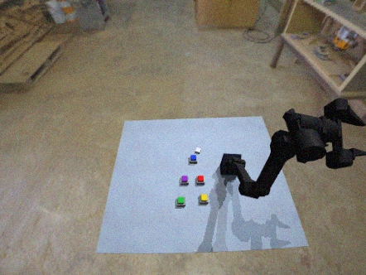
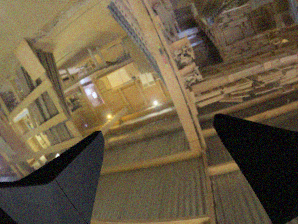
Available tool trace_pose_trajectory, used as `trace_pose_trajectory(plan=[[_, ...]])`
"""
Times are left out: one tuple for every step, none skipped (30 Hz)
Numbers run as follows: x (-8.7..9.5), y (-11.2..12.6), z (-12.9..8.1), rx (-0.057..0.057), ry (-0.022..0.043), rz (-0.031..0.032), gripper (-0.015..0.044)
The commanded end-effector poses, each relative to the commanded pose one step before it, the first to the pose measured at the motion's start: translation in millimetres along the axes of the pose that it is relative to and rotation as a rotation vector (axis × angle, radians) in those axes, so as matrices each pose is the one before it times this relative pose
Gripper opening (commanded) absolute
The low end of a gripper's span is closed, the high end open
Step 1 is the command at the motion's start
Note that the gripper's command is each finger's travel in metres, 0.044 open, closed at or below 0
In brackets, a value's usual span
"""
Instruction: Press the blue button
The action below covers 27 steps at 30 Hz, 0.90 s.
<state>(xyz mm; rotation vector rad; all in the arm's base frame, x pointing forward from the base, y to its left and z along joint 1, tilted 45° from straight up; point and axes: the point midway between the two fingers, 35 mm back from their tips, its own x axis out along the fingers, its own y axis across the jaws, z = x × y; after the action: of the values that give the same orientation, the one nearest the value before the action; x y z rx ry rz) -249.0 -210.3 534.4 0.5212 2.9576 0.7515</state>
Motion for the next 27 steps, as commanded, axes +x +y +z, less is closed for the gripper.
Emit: trace_pose_trajectory(plan=[[-1.56,-4.64,-1.00,-0.0312,0.01284,-0.01068,0.0400],[-4.90,-14.04,-3.18,-0.0932,0.03958,-0.03148,0.0400],[-8.57,-23.60,-6.73,-0.1544,0.06945,-0.05029,0.0400],[-10.66,-28.54,-11.49,-0.1855,0.08989,-0.05662,0.0400],[-3.35,-9.11,-5.52,-0.0607,0.03126,-0.01771,0.0400],[-3.15,-8.45,-5.66,-0.0569,0.03005,-0.01608,0.0400],[-3.60,-9.50,-6.92,-0.0647,0.03502,-0.01760,0.0400],[-3.92,-10.14,-8.12,-0.0704,0.03903,-0.01823,0.0400],[-4.14,-10.50,-9.30,-0.0747,0.04249,-0.01825,0.0400],[-4.27,-10.62,-10.45,-0.0779,0.04543,-0.01775,0.0400],[-4.28,-10.42,-11.44,-0.0795,0.04747,-0.01668,0.0400],[-4.22,-10.02,-12.31,-0.0802,0.04897,-0.01528,0.0400],[-4.09,-9.46,-13.03,-0.0800,0.04986,-0.01364,0.0400],[-3.90,-8.75,-13.57,-0.0790,0.05013,-0.01182,0.0400],[-3.66,-7.94,-13.93,-0.0773,0.04985,-0.00993,0.0400],[-3.43,-7.14,-14.21,-0.0756,0.04947,-0.00811,0.0400],[-3.18,-6.33,-14.39,-0.0738,0.04887,-0.00636,0.0400],[-2.92,-5.52,-14.46,-0.0718,0.04807,-0.00468,0.0400],[-2.69,-4.78,-14.57,-0.0703,0.04753,-0.00311,0.0400],[-2.47,-4.06,-14.65,-0.0691,0.04703,-0.00163,0.0400],[-2.26,-3.39,-14.76,-0.0681,0.04671,-0.00021,0.0400],[-2.06,-2.72,-14.86,-0.0674,0.04644,0.00117,0.0400],[-1.88,-2.09,-15.07,-0.0673,0.04659,0.00255,0.0400],[-1.68,-1.45,-15.17,-0.0669,0.04646,0.00390,0.0400],[-1.49,-0.81,-15.35,-0.0669,0.04663,0.00527,0.0400],[-1.29,-0.17,-15.49,-0.0670,0.04676,0.00665,0.0400],[-1.09,0.48,-15.59,-0.0670,0.04684,0.00804,0.0400]])
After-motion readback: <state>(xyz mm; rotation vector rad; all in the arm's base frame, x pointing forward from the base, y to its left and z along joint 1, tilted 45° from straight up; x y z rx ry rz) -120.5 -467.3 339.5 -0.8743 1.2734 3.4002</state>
